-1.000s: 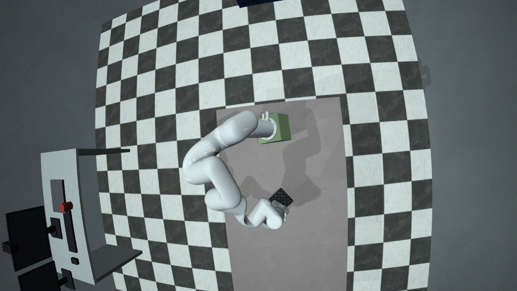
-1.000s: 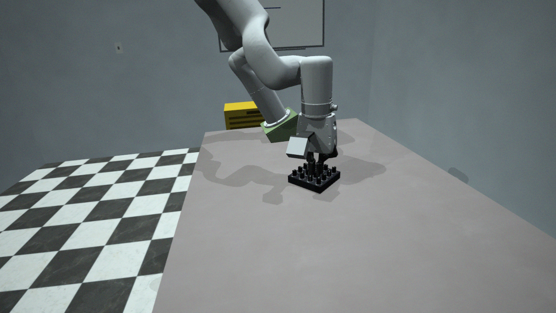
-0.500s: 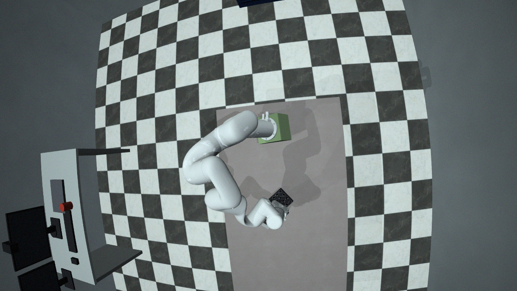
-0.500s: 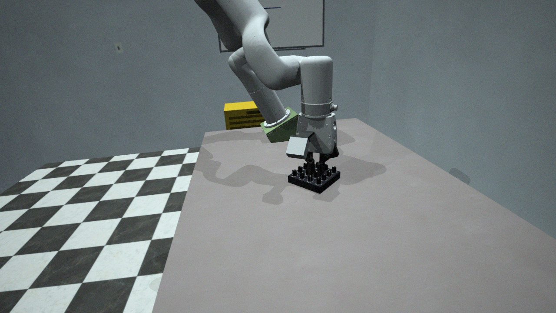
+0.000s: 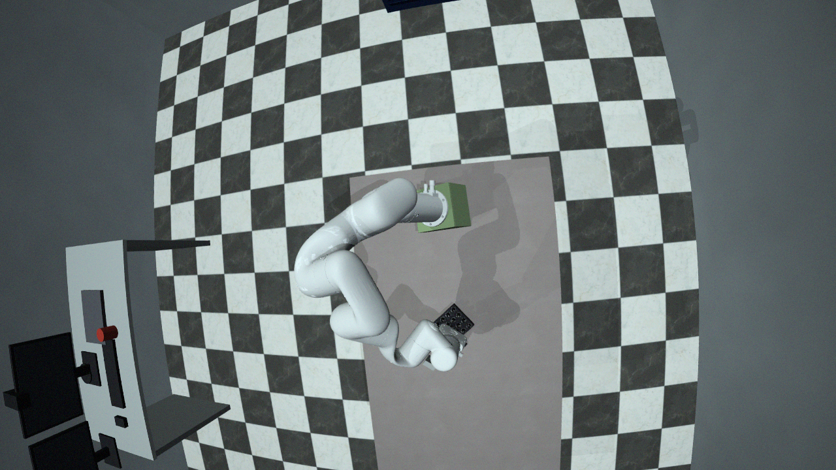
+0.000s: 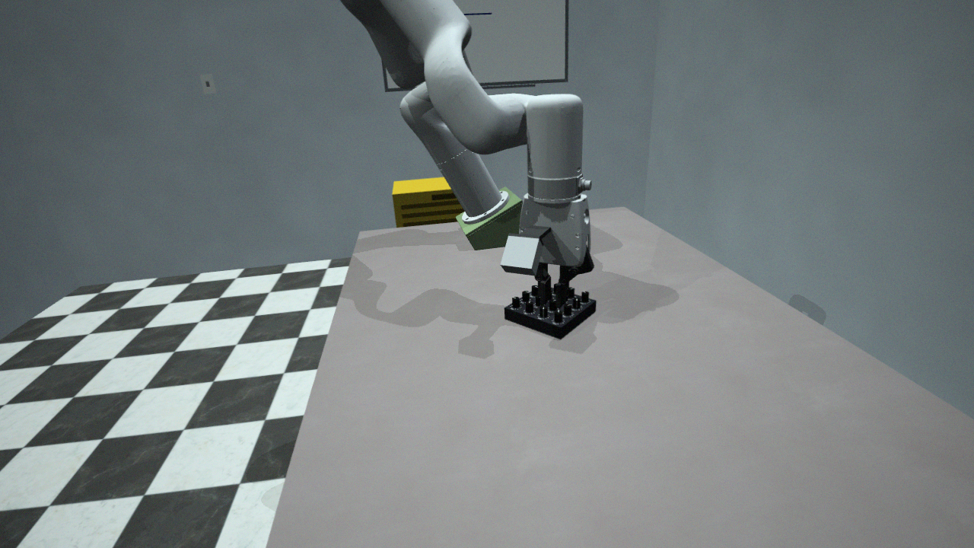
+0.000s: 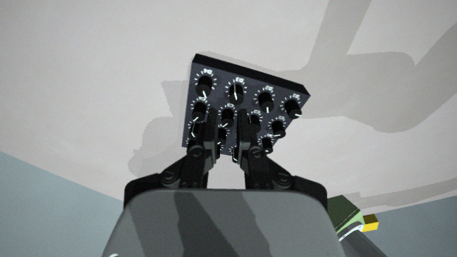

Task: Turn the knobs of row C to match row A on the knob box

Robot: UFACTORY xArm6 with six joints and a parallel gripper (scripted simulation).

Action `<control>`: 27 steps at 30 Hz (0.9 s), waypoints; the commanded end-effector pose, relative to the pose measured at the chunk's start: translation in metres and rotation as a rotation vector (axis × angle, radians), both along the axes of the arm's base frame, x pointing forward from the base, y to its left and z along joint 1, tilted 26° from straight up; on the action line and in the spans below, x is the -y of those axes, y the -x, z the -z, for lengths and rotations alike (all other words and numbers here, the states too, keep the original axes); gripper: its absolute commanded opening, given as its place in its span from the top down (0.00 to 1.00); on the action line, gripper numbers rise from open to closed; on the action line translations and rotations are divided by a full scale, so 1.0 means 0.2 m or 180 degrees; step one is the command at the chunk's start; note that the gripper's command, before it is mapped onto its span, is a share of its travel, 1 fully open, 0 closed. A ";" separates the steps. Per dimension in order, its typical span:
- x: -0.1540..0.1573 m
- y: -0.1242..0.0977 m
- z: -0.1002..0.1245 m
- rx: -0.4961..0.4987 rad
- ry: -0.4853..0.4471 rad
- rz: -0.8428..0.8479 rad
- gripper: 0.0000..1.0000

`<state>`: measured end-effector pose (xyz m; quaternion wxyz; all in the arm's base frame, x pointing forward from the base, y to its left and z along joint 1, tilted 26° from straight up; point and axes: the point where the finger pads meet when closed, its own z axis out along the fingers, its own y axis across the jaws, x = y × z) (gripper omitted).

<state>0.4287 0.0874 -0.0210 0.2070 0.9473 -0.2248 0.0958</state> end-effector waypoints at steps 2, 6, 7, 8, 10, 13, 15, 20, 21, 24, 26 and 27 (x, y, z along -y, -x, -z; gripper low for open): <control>-0.03 0.00 -0.05 0.0010 -0.0005 -0.0003 0.81; -0.05 0.00 -0.10 0.0010 -0.0005 -0.0003 0.81; -0.06 0.00 -0.11 0.0010 -0.0005 -0.0003 0.81; -0.06 0.01 -0.12 0.0010 -0.0005 -0.0003 0.81; -0.07 0.01 -0.14 0.0010 -0.0005 -0.0003 0.81; -0.07 0.01 -0.15 0.0010 -0.0005 -0.0003 0.81; -0.07 0.01 -0.15 0.0010 -0.0005 -0.0003 0.81; -0.07 0.01 -0.15 0.0010 -0.0005 -0.0003 0.81; -0.07 0.01 -0.15 0.0010 -0.0005 -0.0003 0.81; -0.07 0.01 -0.15 0.0010 -0.0005 -0.0003 0.81; -0.07 0.01 -0.15 0.0010 -0.0005 -0.0003 0.81; -0.07 0.01 -0.15 0.0014 -0.0006 0.0006 0.81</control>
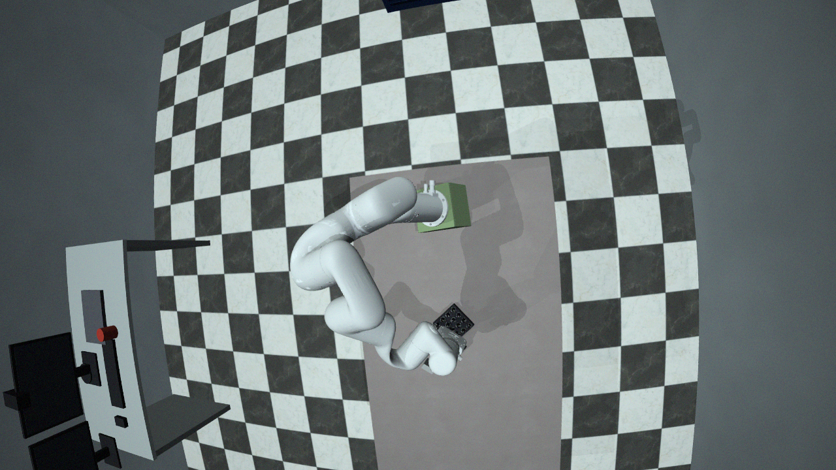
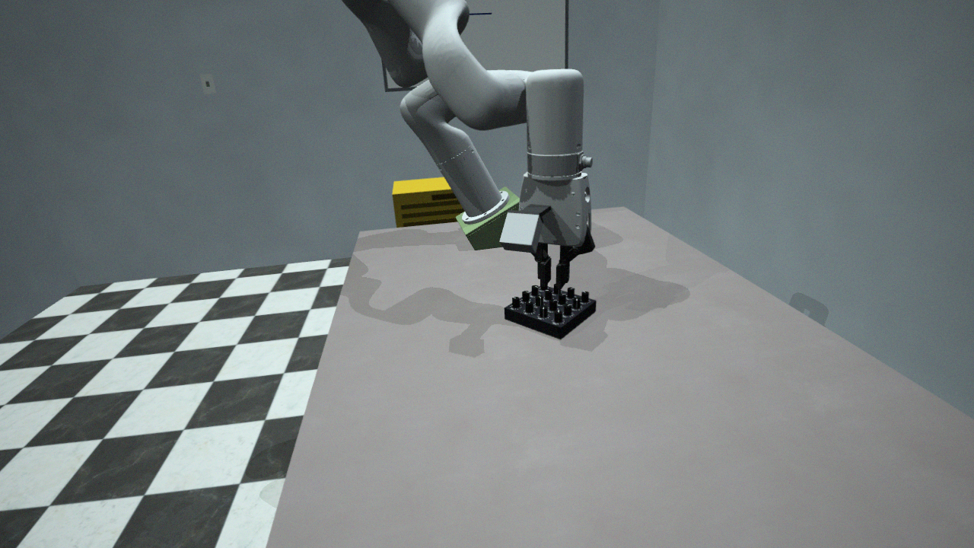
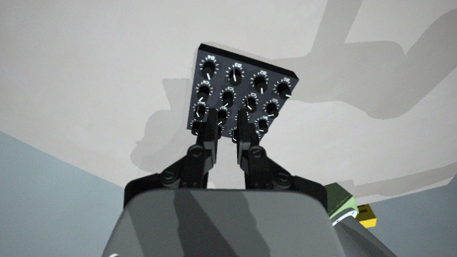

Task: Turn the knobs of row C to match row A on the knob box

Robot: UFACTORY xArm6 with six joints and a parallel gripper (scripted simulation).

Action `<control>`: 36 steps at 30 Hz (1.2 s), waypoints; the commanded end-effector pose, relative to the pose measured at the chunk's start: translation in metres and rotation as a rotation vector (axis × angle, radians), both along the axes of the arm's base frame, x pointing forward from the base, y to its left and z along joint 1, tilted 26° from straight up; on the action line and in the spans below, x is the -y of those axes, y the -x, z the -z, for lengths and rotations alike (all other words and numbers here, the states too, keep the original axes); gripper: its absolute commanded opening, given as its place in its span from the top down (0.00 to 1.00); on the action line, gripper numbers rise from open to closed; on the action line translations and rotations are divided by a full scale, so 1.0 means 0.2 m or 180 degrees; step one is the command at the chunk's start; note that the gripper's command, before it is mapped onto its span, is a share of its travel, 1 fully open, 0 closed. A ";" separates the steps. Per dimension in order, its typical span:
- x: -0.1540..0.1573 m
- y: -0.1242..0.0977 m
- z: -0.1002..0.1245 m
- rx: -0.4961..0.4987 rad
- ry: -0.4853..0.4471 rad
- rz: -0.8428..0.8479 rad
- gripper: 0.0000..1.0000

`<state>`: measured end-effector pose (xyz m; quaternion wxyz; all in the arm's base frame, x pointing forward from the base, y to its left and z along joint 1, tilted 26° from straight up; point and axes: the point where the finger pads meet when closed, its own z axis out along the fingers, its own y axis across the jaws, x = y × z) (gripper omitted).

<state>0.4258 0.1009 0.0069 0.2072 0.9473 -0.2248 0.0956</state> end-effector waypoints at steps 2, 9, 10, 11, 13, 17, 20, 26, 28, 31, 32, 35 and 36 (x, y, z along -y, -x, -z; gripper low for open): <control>-0.03 -0.03 -0.02 0.0089 -0.0020 0.0153 0.81; -0.14 -0.09 -0.06 0.0368 -0.0081 0.0731 0.81; -0.14 -0.09 -0.06 0.0373 -0.0082 0.0742 0.81; -0.14 -0.09 -0.06 0.0374 -0.0082 0.0743 0.81; -0.14 -0.09 -0.06 0.0374 -0.0082 0.0743 0.81; -0.14 -0.09 -0.06 0.0374 -0.0082 0.0743 0.81; -0.14 -0.09 -0.06 0.0374 -0.0082 0.0743 0.81; -0.14 -0.09 -0.06 0.0374 -0.0082 0.0743 0.81; -0.14 -0.09 -0.06 0.0374 -0.0082 0.0743 0.81; -0.14 -0.09 -0.06 0.0374 -0.0082 0.0743 0.81; -0.14 -0.09 -0.06 0.0374 -0.0082 0.0743 0.81; -0.14 -0.09 -0.06 0.0374 -0.0082 0.0743 0.81; -0.14 -0.09 -0.06 0.0374 -0.0082 0.0743 0.81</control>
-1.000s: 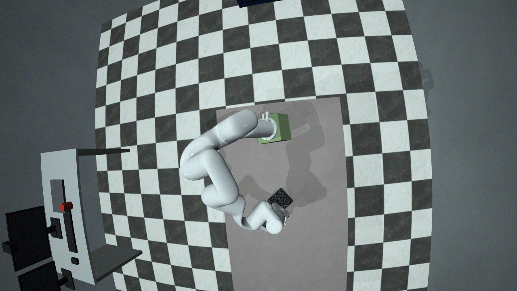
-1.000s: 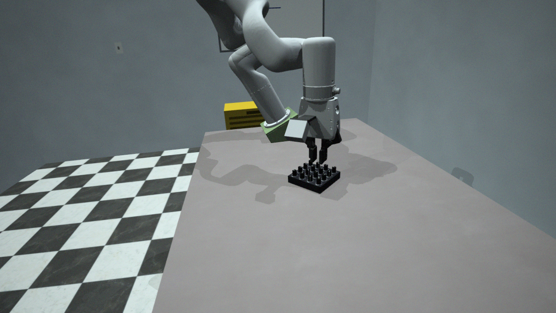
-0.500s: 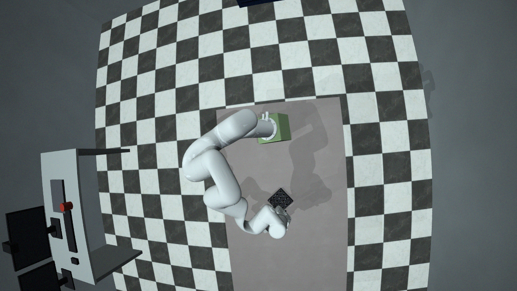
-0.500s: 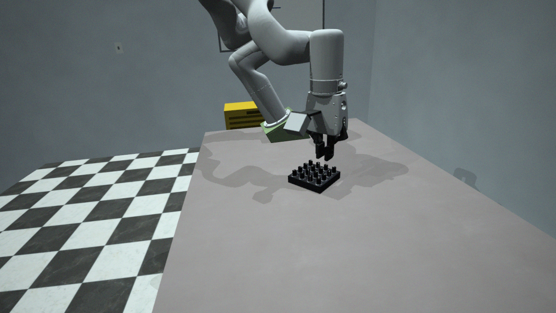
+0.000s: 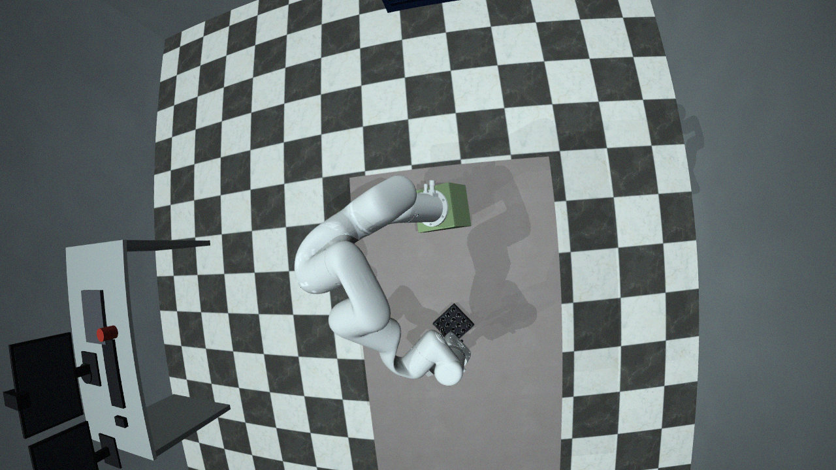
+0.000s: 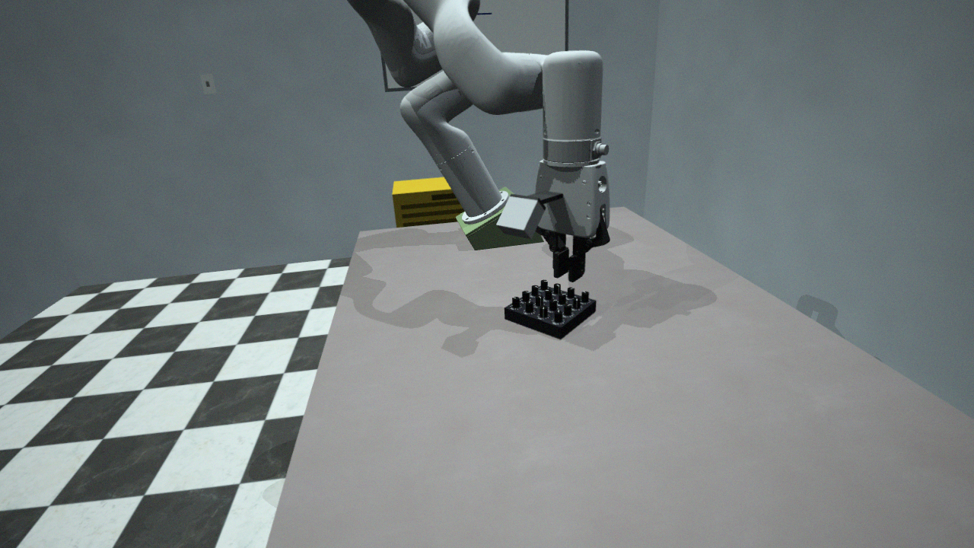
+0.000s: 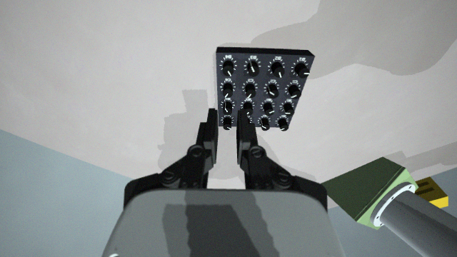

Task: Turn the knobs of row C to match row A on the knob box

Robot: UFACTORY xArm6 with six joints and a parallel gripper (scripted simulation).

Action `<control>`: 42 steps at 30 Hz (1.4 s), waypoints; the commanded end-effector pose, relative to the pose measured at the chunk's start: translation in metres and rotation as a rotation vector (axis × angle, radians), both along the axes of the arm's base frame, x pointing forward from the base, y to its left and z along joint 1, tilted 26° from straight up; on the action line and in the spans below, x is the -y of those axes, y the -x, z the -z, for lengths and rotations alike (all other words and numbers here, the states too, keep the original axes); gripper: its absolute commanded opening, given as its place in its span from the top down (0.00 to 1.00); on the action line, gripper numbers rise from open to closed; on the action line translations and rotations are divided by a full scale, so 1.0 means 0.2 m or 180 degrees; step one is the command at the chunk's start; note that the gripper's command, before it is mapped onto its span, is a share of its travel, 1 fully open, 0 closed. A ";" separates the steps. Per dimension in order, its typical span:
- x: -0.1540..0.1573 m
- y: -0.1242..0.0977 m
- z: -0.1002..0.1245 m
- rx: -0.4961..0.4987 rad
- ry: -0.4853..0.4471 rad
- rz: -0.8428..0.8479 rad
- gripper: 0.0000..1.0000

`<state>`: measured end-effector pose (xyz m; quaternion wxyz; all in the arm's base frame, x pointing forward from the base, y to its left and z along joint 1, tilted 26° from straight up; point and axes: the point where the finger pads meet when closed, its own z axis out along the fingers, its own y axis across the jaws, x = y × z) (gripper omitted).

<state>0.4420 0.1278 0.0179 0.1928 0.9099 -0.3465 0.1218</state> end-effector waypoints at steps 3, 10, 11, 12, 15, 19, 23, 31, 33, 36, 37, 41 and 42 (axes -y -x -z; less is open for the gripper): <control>-0.01 -0.01 -0.01 0.0011 -0.0006 -0.0003 0.81; -0.01 -0.01 -0.01 0.0011 -0.0006 -0.0003 0.81; -0.01 -0.01 -0.01 0.0011 -0.0006 -0.0003 0.81; -0.01 -0.01 -0.01 0.0011 -0.0006 -0.0003 0.81; 0.00 -0.01 0.00 0.0011 -0.0006 -0.0003 0.81; 0.00 -0.01 0.00 0.0011 -0.0006 -0.0003 0.81; 0.00 -0.01 0.01 0.0011 -0.0006 -0.0003 0.81; 0.02 -0.01 0.04 0.0011 -0.0006 -0.0003 0.81; 0.02 -0.01 0.05 0.0011 -0.0006 -0.0003 0.81; 0.03 -0.01 0.06 0.0011 -0.0006 -0.0003 0.81; 0.03 -0.01 0.06 0.0011 -0.0006 -0.0003 0.81; 0.04 -0.02 0.09 0.0011 -0.0005 -0.0003 0.81; 0.04 -0.02 0.09 0.0011 -0.0005 -0.0003 0.81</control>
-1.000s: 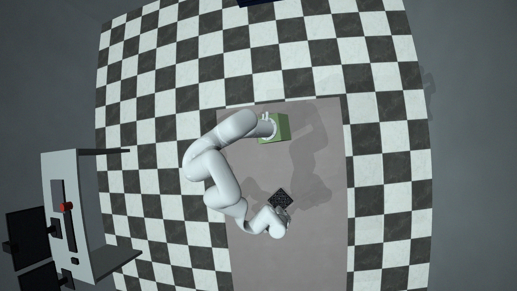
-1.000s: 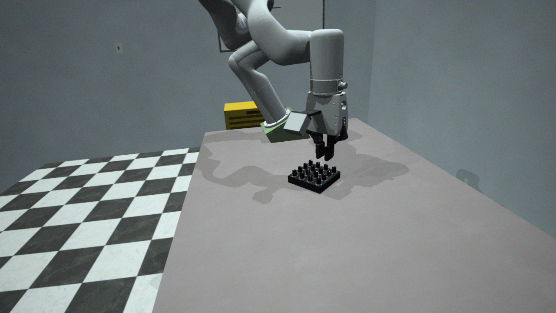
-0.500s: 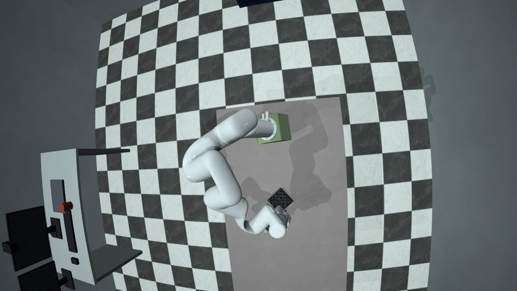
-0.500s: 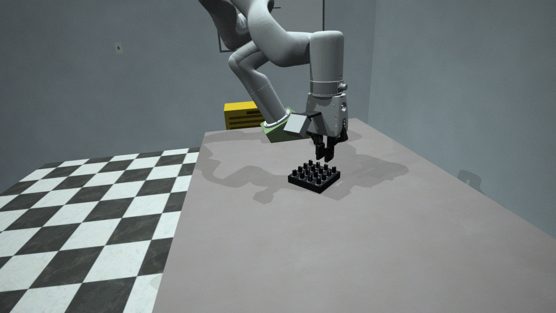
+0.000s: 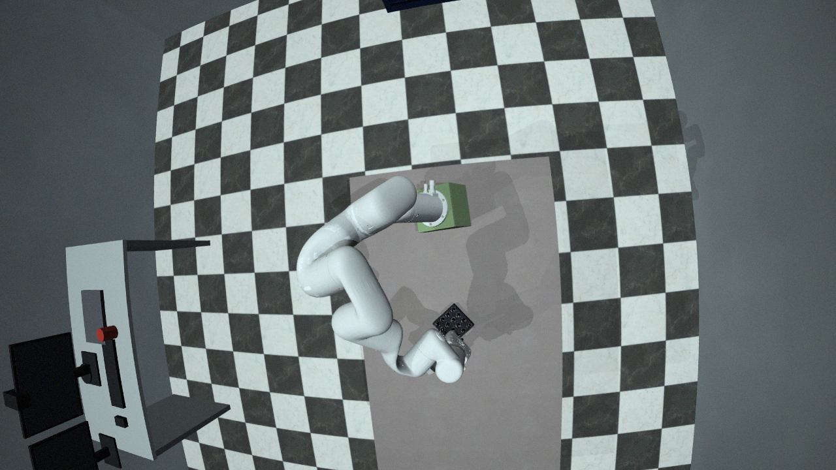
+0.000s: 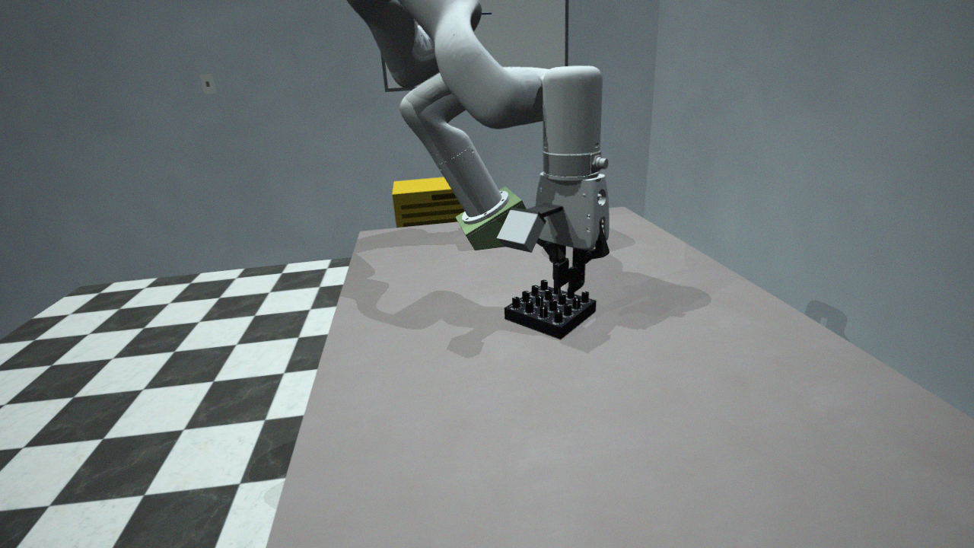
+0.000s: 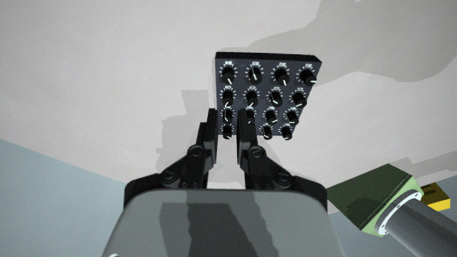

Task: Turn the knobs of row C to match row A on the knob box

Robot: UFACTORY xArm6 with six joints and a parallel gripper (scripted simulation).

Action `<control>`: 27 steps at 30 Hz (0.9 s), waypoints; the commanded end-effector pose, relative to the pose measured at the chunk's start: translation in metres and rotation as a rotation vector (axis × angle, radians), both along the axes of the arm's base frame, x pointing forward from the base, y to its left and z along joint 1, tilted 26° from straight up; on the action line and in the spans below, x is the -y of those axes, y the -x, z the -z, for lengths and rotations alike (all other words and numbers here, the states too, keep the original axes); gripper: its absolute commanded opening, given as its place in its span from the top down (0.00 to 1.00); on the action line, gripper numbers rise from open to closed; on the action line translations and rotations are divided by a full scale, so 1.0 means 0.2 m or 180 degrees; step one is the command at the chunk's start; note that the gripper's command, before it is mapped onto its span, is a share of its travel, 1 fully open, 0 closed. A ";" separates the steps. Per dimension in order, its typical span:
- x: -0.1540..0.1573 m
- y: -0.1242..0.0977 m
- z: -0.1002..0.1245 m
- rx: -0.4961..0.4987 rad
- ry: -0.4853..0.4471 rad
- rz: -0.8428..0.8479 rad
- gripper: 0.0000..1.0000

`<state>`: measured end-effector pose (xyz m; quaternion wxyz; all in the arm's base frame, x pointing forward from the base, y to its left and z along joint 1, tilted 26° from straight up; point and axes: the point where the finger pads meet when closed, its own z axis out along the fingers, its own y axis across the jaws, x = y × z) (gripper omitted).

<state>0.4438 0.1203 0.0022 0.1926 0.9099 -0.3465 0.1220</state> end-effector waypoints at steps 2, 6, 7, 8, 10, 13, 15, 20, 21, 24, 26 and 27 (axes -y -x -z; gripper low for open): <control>0.01 -0.01 0.03 0.0010 -0.0005 -0.0003 0.81; 0.02 -0.01 0.05 0.0010 -0.0005 -0.0003 0.81; 0.03 -0.01 0.06 0.0010 -0.0005 -0.0003 0.81; 0.03 -0.01 0.06 0.0010 -0.0005 -0.0003 0.81; 0.03 -0.01 0.07 0.0010 -0.0005 -0.0003 0.81; 0.03 -0.01 0.08 0.0010 -0.0005 -0.0003 0.81; 0.04 -0.02 0.09 0.0010 -0.0005 -0.0003 0.81; 0.05 -0.02 0.10 0.0010 -0.0005 -0.0003 0.81; 0.05 -0.02 0.10 0.0010 -0.0005 -0.0003 0.81; 0.05 -0.02 0.11 0.0010 -0.0005 -0.0003 0.81; 0.05 -0.02 0.11 0.0010 -0.0005 -0.0003 0.81; 0.05 -0.02 0.11 0.0010 -0.0005 -0.0003 0.81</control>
